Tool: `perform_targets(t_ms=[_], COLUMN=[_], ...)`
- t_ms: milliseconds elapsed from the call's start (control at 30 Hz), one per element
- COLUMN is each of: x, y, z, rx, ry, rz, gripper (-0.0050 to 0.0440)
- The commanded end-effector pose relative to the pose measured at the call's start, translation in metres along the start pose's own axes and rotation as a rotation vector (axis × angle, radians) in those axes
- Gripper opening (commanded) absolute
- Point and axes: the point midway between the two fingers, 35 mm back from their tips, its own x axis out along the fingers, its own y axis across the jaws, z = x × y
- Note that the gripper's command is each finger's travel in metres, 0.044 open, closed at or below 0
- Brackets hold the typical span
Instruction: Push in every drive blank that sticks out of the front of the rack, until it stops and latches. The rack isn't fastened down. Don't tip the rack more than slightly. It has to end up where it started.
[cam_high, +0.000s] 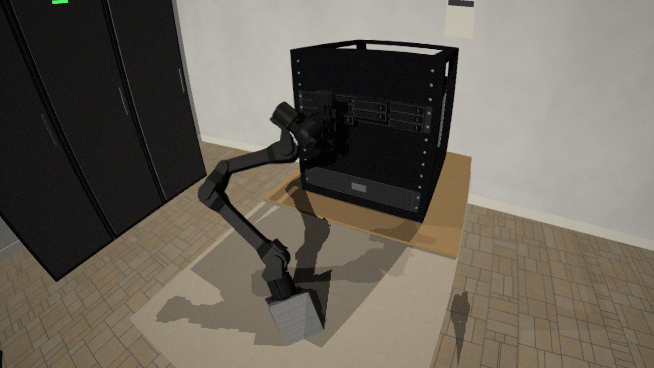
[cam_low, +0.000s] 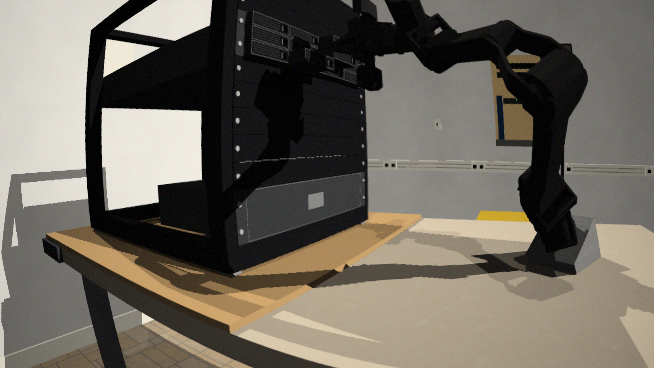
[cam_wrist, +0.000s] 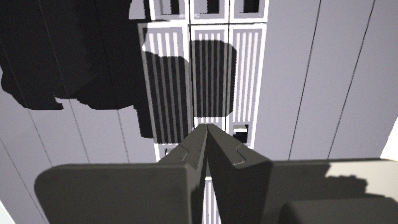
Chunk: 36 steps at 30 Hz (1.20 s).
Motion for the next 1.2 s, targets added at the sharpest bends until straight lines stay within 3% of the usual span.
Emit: perform_targets(t_ms=[0,1167], x=[0.0021,0.0078], y=[-0.006,-0.011], z=[0.006,0.0112], rx=[-0.019,-0.019], ry=[-0.009,-0.009], rz=[-0.012,-0.012], gripper=[-0.005,-0.005])
